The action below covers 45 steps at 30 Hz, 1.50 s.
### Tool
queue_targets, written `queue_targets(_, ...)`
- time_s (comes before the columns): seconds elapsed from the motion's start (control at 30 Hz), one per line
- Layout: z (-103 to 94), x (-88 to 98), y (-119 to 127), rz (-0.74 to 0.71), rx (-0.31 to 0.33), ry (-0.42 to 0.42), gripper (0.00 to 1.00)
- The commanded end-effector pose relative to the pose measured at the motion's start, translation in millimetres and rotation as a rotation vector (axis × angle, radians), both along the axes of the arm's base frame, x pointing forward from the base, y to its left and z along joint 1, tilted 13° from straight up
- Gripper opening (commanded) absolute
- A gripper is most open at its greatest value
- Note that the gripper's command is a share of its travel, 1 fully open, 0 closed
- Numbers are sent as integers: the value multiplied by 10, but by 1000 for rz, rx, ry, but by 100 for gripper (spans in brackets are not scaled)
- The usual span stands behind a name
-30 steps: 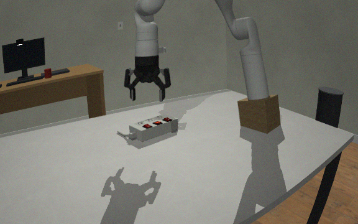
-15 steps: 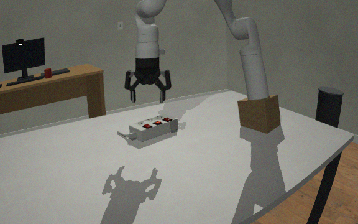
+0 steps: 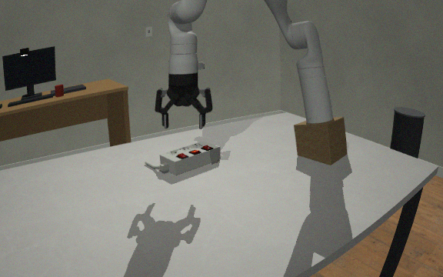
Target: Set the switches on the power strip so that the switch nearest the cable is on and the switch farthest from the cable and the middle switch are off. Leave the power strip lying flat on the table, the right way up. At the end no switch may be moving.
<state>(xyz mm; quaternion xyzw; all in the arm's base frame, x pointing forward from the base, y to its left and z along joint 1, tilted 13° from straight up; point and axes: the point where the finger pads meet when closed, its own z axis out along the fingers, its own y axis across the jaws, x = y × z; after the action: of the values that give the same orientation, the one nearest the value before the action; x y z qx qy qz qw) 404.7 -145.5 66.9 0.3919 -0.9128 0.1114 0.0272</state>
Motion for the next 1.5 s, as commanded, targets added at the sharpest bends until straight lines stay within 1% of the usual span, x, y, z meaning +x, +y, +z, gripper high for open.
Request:
queue_targets(0.0, -12, -14, -14, 7, 0, 2, 100)
queue_targets(1.47, -125, -97, -78, 99, -5, 19, 100)
